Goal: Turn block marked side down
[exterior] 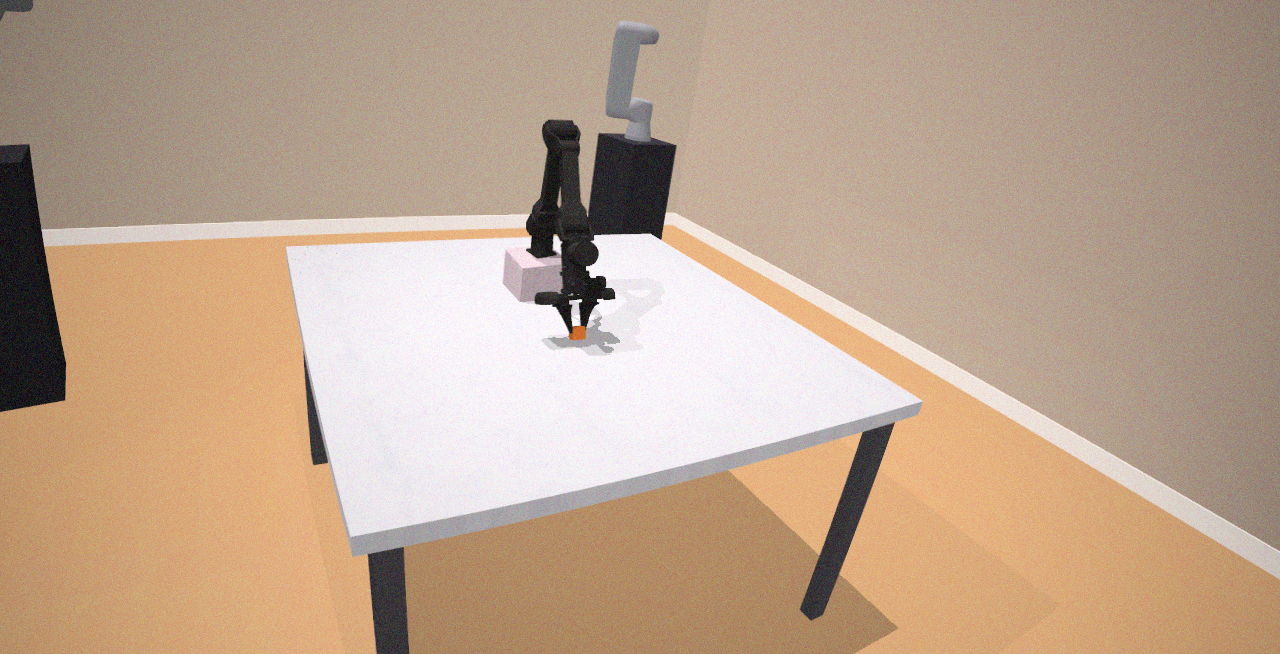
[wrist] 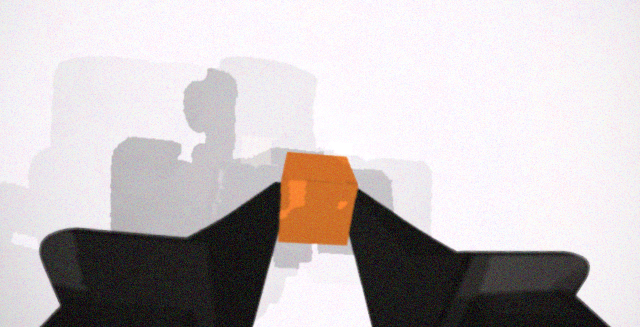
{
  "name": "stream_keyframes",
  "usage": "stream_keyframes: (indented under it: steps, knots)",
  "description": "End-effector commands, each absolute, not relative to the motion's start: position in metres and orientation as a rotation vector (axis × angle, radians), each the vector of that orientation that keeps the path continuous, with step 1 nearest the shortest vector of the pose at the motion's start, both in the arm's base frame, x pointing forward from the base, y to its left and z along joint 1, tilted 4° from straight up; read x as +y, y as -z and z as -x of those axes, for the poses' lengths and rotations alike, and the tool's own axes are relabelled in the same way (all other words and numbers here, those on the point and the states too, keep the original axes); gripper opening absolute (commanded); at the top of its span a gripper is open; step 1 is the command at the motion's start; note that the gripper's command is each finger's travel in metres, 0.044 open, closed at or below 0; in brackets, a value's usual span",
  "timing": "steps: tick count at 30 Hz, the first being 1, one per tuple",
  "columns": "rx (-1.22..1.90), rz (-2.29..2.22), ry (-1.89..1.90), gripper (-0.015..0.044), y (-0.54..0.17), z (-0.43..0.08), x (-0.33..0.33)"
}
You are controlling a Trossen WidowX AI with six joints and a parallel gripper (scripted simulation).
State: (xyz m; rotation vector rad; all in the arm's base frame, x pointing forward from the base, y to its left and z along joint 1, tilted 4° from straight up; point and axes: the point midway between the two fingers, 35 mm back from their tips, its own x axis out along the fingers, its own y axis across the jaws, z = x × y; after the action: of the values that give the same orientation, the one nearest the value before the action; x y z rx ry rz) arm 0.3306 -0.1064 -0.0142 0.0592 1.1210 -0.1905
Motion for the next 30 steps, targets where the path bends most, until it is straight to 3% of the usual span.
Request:
stream_keyframes:
  steps: [1,30]
  knots:
    - [1.042,-0.046,0.187,0.0,0.011,-0.327,-0.106]
    - [0.739,-0.024,0.19,0.0,0.039,-0.339,-0.111]
